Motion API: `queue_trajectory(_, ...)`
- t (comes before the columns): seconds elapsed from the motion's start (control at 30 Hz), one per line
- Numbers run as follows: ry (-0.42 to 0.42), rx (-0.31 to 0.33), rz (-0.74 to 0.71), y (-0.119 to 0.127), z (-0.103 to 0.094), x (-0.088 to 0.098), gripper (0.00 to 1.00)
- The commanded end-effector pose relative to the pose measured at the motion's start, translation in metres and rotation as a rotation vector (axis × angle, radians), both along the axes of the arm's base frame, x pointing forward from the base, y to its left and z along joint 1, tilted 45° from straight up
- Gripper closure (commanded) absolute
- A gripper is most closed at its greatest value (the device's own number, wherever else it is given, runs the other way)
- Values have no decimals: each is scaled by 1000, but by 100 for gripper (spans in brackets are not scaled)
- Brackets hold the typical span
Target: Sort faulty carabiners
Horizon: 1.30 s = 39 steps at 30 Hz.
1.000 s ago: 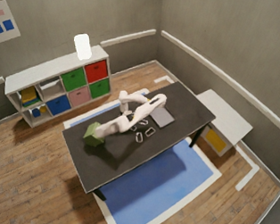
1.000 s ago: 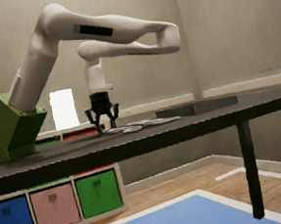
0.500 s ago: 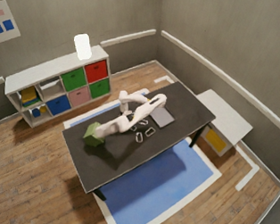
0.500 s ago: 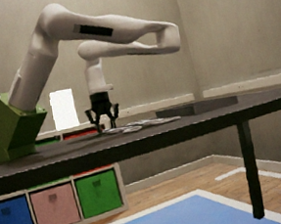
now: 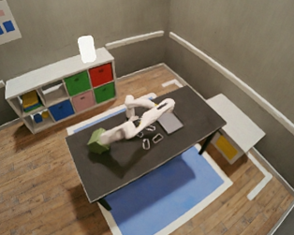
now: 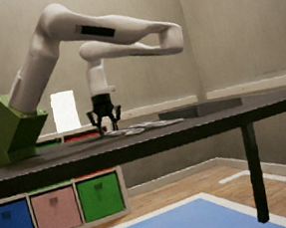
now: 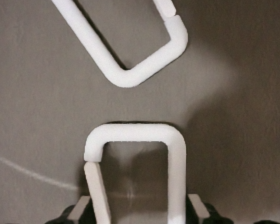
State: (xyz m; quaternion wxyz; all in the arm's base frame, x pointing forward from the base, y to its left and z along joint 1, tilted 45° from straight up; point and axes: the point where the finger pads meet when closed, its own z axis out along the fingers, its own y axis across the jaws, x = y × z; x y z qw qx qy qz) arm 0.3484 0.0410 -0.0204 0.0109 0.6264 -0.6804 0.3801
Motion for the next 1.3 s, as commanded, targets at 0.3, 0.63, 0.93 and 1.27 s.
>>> queue_trajectory(0.3, -1, 0, 1, 0, 0, 0, 45)
queue_trajectory(0.63, -1, 2, 1, 1, 0, 0, 45)
queue_trajectory(0.93, -1, 2, 1, 1, 0, 0, 45)
queue_trajectory(1.27, -1, 2, 1, 1, 0, 0, 0)
